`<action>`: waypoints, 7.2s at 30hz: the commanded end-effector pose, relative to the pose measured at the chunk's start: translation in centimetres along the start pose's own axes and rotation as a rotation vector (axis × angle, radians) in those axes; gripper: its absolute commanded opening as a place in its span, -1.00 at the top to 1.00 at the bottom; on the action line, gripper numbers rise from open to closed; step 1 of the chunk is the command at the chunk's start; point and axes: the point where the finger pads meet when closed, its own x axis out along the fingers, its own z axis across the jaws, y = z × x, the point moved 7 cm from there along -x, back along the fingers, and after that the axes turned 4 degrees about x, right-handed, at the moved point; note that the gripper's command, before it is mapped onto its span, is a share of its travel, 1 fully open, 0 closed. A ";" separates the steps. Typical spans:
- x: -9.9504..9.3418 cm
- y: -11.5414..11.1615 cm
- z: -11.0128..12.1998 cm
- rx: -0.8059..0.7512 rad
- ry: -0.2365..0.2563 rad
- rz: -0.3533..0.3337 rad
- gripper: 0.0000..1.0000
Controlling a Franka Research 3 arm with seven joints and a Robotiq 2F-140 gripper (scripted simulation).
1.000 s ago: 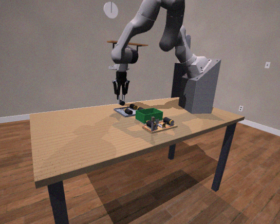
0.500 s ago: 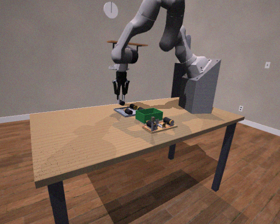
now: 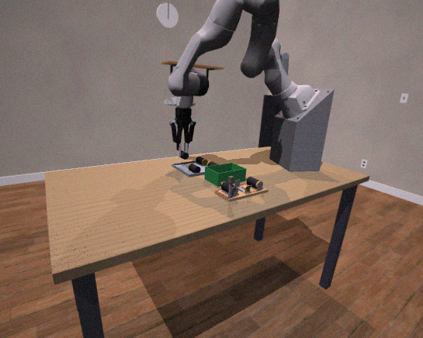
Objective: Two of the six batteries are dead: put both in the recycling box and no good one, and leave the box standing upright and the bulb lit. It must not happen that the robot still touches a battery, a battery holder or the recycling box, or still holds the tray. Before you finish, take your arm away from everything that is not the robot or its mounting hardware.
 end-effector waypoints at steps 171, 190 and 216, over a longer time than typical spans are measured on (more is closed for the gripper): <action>-7.1 0.4 11.6 0.006 0.001 0.001 0.41; -7.1 0.4 11.6 -0.004 0.001 0.001 0.41; 0.1 0.4 11.6 -0.004 0.001 0.001 0.41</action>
